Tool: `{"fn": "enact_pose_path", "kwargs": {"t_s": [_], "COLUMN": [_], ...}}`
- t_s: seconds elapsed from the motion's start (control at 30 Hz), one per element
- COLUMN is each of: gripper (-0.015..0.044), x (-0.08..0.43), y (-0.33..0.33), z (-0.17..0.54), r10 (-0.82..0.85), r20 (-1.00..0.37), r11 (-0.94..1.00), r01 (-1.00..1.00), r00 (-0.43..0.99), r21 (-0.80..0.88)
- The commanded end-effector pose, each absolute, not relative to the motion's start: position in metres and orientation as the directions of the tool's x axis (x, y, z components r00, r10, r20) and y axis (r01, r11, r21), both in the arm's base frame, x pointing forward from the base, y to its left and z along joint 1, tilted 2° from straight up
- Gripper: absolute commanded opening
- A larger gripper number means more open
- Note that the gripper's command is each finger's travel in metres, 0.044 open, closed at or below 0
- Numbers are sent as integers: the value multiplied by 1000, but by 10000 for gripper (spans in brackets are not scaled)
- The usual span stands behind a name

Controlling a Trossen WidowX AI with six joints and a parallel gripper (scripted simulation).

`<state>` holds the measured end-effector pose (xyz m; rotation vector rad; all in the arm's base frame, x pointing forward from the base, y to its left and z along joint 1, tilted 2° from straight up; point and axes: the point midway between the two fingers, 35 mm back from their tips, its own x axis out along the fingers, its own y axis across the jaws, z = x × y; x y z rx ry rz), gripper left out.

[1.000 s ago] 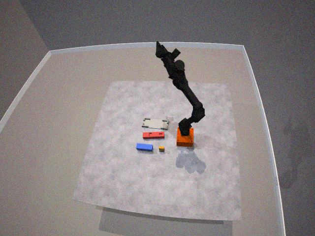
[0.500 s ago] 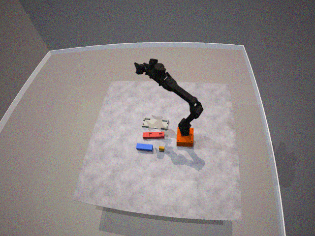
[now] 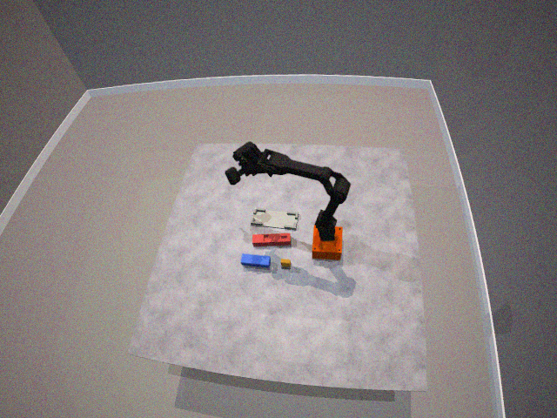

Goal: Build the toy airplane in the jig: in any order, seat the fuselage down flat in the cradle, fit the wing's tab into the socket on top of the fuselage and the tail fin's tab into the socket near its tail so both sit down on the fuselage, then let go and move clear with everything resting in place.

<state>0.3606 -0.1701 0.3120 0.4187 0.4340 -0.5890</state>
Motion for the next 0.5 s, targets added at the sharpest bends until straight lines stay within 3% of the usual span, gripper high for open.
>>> {"fn": "enact_pose_path", "kwargs": {"t_s": [0.0,0.27,0.47], "gripper": [440,440,440], "x": [362,336,283], "y": [-141,-84,-36], "z": [255,157,90], "r10": [-334,-145,-6], "r20": [-659,-896,-995], "r11": [820,940,997], "r01": [552,342,79], "r00": [674,421,96], "r21": [149,9,1]}}
